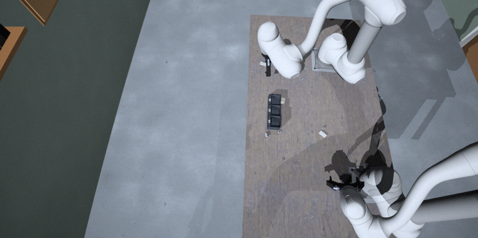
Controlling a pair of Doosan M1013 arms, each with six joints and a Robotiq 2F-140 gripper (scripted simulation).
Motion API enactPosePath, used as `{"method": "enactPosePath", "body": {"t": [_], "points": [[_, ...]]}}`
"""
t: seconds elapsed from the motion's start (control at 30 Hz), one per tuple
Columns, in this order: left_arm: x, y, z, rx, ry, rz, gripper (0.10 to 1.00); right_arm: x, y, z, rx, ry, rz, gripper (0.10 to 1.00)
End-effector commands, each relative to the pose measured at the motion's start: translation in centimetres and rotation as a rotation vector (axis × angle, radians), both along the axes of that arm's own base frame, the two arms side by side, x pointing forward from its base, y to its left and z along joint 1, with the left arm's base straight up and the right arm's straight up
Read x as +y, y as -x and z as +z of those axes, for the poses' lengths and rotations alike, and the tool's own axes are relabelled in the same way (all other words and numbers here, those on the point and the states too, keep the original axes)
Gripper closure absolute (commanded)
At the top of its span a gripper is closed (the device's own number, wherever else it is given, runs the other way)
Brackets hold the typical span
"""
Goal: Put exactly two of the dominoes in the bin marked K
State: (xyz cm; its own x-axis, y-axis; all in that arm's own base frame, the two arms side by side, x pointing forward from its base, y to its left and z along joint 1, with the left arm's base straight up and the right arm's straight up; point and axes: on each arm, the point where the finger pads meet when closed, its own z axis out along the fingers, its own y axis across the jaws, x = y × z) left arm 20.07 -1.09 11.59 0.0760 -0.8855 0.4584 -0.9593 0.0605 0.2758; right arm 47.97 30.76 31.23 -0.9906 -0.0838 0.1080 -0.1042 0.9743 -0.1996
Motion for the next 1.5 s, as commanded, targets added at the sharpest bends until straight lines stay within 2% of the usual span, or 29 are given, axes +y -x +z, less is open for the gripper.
{"method": "enactPosePath", "body": {"t": [0.0, 0.63, 1.13, 1.2, 1.47], "points": [[0.0, 0.0, 0.0, 0.000, 0.000, 0.000, 0.098, -1.1, 0.2, 0.4, -0.032, 0.018, -0.048, 0.098], [0.0, 0.0, 0.0, 0.000, 0.000, 0.000, 0.098, -4.4, 1.0, 1.4, -0.136, 0.074, -0.228, 0.098], [0.0, 0.0, 0.0, 0.000, 0.000, 0.000, 0.098, -8.3, 1.9, 2.6, -0.272, 0.126, -0.442, 0.098], [0.0, 0.0, 0.0, 0.000, 0.000, 0.000, 0.098, -8.3, 1.9, 2.6, -0.272, 0.126, -0.442, 0.098], [0.0, 0.0, 0.0, 0.000, 0.000, 0.000, 0.098, -10.6, 2.4, 3.4, -0.357, 0.146, -0.566, 0.098]]}}
